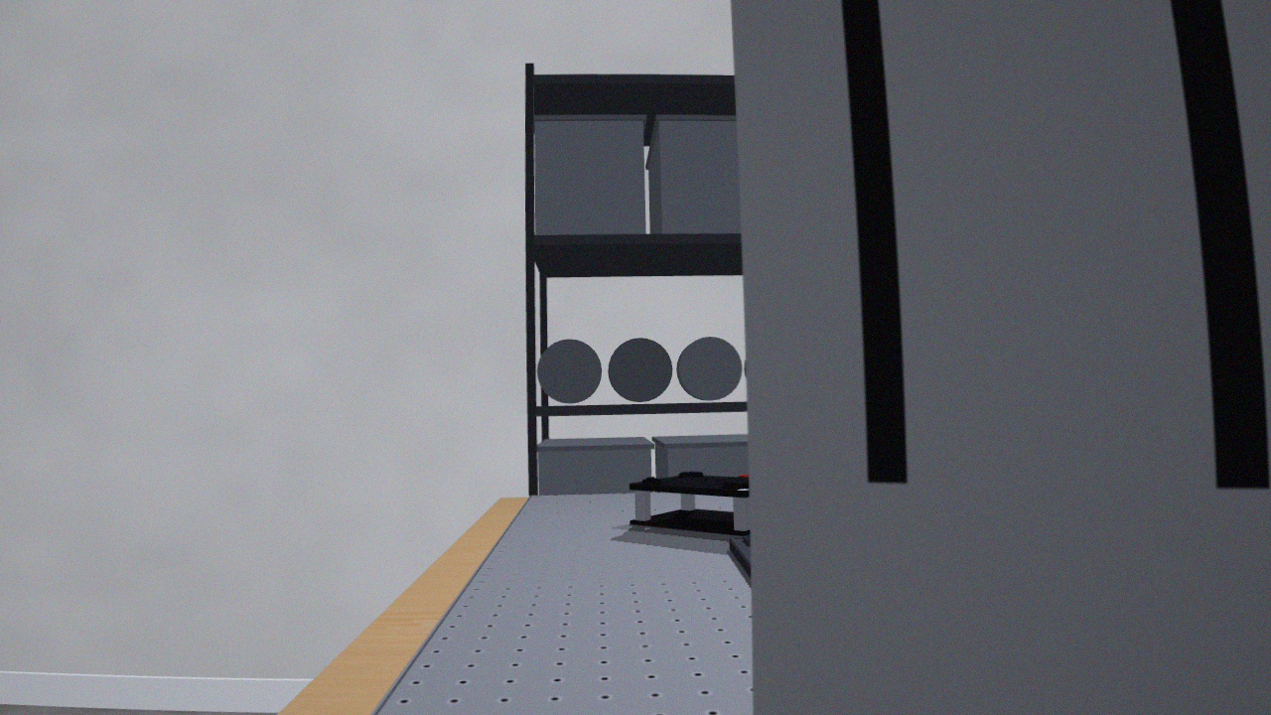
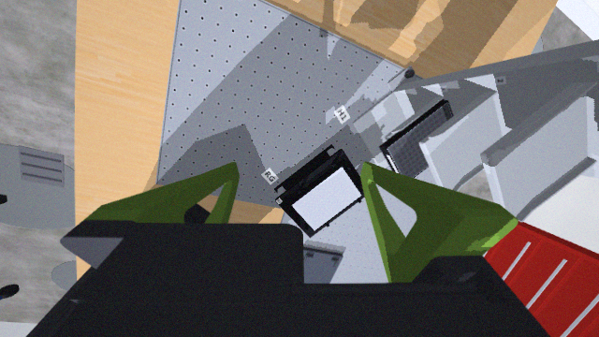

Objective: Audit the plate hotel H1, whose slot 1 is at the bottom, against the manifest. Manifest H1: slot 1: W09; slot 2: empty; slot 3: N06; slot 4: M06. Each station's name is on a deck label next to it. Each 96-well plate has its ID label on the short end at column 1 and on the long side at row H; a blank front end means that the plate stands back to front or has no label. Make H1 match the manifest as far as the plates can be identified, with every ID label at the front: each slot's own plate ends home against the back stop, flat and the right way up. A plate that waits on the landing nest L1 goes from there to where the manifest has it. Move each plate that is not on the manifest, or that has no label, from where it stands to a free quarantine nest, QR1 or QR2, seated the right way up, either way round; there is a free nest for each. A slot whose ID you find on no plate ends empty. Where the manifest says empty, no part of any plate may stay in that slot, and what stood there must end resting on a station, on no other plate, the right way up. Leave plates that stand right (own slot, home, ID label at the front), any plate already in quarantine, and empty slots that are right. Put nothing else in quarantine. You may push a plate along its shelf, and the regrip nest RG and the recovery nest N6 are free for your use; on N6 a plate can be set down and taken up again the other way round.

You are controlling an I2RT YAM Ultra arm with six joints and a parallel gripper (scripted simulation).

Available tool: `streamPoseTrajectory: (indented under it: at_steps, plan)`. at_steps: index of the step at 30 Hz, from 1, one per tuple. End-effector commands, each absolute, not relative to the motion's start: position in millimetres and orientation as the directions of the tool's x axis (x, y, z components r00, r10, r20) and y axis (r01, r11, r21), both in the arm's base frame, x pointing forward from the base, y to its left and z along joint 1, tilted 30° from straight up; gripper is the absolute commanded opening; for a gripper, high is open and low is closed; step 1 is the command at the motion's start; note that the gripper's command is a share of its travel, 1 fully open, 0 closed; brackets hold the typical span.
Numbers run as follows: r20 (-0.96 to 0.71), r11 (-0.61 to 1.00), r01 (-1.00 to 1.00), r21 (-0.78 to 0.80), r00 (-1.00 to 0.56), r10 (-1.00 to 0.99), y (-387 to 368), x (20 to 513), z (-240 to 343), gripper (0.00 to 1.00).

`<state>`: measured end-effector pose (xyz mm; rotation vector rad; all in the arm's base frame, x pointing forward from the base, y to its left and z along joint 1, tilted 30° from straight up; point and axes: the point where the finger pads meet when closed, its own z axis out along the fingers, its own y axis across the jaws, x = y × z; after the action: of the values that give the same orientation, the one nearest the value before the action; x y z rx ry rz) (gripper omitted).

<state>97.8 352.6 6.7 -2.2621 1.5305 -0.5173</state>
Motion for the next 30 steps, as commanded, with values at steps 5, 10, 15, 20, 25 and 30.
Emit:
streamPoseTrajectory:
  at_steps: [5,10,15,20,25,30]
  plan:
    - [0.257,-0.534,-0.762,-0.367,0.468,-0.845,369.2,77.3,-5.0,1.00]
    - [0.300,-0.582,-0.744,-0.328,0.503,-0.811,373.8,74.5,-7.9,1.00]
    - [0.367,-0.653,-0.712,-0.257,0.553,-0.748,373.2,76.5,-7.9,1.00]
    - [0.426,-0.714,-0.677,-0.180,0.600,-0.677,372.4,79.1,-7.9,1.00]
    - [0.457,-0.747,-0.652,-0.131,0.629,-0.629,372.1,79.6,-7.9,1.00]
    - [0.499,-0.793,-0.607,-0.052,0.672,-0.547,371.9,78.9,-7.9,1.00]
